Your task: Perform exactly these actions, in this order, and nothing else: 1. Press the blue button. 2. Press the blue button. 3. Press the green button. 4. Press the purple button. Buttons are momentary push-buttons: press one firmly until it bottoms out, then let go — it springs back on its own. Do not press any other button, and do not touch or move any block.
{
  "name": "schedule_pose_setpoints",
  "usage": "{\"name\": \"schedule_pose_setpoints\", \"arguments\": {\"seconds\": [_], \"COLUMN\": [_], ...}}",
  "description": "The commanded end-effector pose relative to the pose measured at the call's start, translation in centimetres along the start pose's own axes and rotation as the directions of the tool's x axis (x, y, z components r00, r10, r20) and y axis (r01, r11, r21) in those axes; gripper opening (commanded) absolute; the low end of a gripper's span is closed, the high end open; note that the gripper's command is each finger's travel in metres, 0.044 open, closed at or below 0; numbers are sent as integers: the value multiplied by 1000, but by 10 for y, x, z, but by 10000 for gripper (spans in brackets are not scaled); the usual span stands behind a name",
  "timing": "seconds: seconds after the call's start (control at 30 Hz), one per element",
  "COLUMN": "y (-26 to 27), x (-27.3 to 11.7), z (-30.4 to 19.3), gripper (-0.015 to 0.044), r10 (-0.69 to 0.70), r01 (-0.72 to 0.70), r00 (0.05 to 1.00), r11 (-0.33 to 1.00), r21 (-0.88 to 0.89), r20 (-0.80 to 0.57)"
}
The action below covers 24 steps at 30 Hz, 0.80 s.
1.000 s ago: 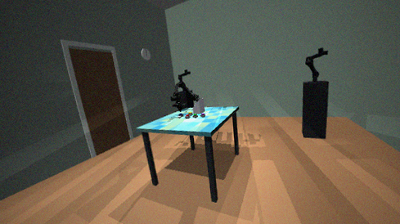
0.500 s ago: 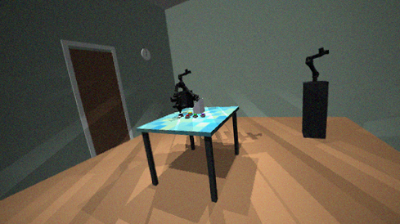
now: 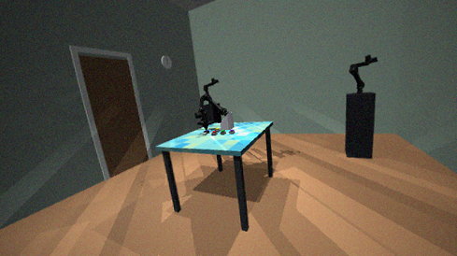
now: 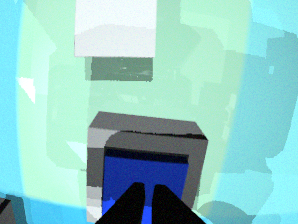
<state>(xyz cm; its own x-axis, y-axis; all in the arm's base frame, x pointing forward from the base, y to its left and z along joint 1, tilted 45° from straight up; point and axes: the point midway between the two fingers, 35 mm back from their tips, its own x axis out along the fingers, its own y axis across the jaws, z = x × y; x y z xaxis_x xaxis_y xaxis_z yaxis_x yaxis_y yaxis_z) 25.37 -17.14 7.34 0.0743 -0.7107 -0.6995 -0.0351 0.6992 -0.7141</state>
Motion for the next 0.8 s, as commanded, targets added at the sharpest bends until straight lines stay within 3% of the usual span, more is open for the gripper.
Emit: {"name": "schedule_pose_setpoints", "arguments": {"seconds": [0.0, 0.4, 0.53, 0.77], "y": [2, 2, 2, 2], "x": [1, 1, -29, -31], "z": [-1, -1, -1, -1], "gripper": [20, 20, 20, 20], "r10": [4, 4, 5, 6], "r01": [-4, -4, -5, -6], "r00": [1000, 1000, 1000, 1000], "r11": [1000, 1000, 1000, 1000], "r21": [-7, -7, -6, -7], "r20": [-2, -2, -2, -2]}}
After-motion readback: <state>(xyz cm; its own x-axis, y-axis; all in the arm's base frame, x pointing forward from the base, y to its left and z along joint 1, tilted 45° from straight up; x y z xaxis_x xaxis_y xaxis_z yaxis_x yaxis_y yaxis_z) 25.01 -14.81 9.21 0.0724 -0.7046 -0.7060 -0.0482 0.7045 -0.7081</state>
